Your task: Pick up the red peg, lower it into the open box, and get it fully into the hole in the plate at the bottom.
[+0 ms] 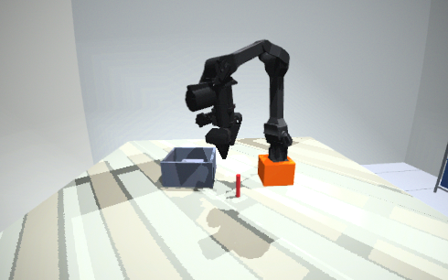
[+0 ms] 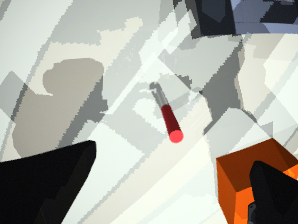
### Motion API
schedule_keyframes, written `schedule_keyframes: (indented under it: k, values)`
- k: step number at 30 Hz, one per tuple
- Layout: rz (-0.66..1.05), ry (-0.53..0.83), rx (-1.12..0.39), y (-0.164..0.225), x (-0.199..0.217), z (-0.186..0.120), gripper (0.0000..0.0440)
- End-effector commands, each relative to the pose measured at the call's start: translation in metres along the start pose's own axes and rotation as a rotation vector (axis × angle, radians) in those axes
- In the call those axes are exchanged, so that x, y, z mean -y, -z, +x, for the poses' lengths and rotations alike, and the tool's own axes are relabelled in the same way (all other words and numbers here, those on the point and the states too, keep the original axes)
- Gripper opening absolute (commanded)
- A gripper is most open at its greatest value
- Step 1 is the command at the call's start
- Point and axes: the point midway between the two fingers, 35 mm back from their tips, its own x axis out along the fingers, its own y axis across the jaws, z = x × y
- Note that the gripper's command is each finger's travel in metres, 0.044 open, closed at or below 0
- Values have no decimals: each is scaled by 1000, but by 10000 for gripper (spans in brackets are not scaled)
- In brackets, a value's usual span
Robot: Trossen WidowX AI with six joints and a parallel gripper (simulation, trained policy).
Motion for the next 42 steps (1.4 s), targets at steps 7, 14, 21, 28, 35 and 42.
schedule_keyframes:
  k: [7,14,21,28,35,42]
  values:
    - [152,104,-37,21,9,23,440]
    - [210,138,-41,25,8,45,440]
    - [244,143,-31,26,5,70,440]
    - [270,130,-8,25,0,100,440]
    - [282,113,16,22,-2,128,436]
    - [288,128,8,26,1,150,286]
